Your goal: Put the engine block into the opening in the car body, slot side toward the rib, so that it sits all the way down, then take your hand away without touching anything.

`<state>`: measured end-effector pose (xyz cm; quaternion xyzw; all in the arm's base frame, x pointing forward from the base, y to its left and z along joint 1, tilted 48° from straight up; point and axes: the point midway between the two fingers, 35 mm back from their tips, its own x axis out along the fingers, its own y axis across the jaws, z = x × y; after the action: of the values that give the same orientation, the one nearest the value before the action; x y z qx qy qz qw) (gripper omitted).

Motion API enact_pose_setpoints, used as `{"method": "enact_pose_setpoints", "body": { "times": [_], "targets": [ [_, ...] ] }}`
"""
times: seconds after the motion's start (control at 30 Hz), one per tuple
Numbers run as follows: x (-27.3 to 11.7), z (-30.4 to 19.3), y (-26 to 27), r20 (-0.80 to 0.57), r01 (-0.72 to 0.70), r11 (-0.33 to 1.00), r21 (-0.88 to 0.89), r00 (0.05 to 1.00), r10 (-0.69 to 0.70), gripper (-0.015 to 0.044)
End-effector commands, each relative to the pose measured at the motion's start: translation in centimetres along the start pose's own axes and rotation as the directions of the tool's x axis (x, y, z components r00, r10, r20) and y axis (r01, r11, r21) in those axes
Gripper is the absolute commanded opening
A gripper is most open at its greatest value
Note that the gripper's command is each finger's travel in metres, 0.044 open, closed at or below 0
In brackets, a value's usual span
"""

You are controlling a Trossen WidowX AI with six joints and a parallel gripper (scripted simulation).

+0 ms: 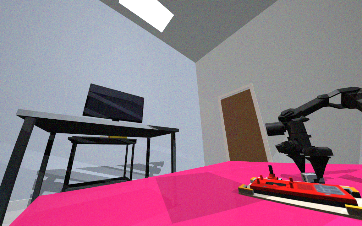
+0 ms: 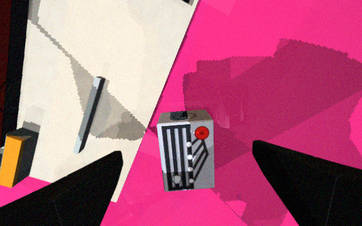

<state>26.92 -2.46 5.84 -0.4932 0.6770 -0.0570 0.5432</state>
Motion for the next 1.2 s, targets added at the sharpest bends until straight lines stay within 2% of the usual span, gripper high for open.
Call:
{"method": "enact_pose_setpoints", "body": {
  "times": [0.0,0.03,0.4,0.63,0.77,1.17],
  "targets": [
    [0.5,-0.1,0.0,-0.003,0.006,1.0,-0.006,1.0,-0.006,0.044],
    [0.5,-0.1,0.0,-0.003,0.006,1.0,-0.006,1.0,-0.006,0.044],
    [0.5,-0.1,0.0,-0.003,0.006,1.0,-0.006,1.0,-0.006,0.0151],
    [0.5,-0.1,0.0,-0.003,0.006,1.0,-0.006,1.0,-0.006,0.0105],
    [0.1,-0.1,0.0,-0.001,0.005,1.0,-0.007,1.0,-0.005,0.0],
    [-3.6,0.4,-0.2,0.011,0.001,1.0,-0.009,1.0,-0.001,0.0]
  ]
}}
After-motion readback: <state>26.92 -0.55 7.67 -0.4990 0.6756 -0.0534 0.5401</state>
